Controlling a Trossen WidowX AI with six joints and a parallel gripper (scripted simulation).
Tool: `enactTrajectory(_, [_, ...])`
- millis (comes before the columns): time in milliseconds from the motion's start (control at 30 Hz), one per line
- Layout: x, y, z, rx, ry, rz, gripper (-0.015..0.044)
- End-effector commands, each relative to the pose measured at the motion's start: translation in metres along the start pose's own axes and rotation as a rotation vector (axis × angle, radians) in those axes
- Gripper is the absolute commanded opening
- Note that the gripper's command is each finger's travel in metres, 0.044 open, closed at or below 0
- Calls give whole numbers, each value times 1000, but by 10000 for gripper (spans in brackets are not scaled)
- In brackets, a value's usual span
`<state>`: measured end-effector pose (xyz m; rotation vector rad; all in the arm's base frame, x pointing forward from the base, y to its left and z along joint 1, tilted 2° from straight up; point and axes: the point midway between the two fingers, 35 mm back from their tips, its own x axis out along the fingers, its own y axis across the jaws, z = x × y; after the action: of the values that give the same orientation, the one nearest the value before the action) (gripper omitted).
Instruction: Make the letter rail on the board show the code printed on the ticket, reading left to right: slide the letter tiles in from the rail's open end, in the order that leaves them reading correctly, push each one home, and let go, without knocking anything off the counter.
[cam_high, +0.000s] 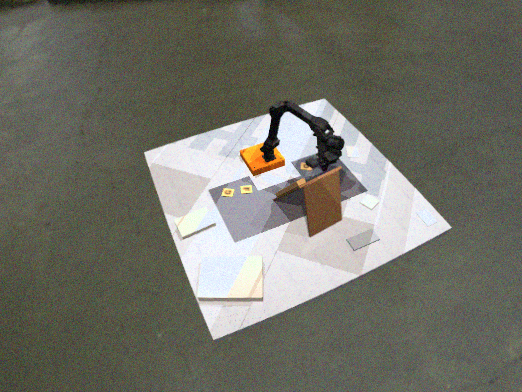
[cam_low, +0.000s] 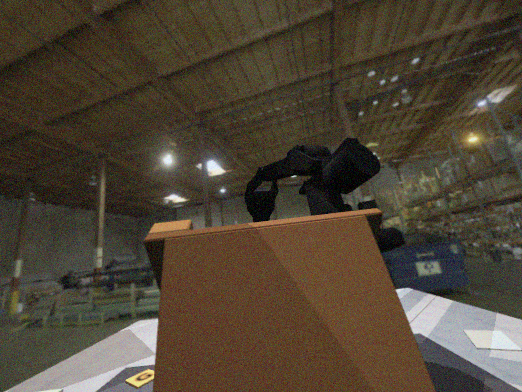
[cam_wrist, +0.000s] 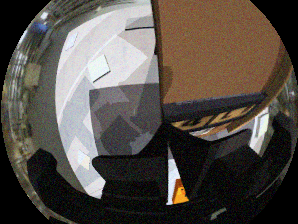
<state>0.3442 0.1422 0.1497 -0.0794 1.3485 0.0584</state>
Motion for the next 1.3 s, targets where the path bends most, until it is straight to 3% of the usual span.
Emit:
enactTrajectory(0, [0, 1, 3, -4, -7, 6, 0])
enactTrajectory(1267, [0, -13, 0, -4, -7, 4, 0])
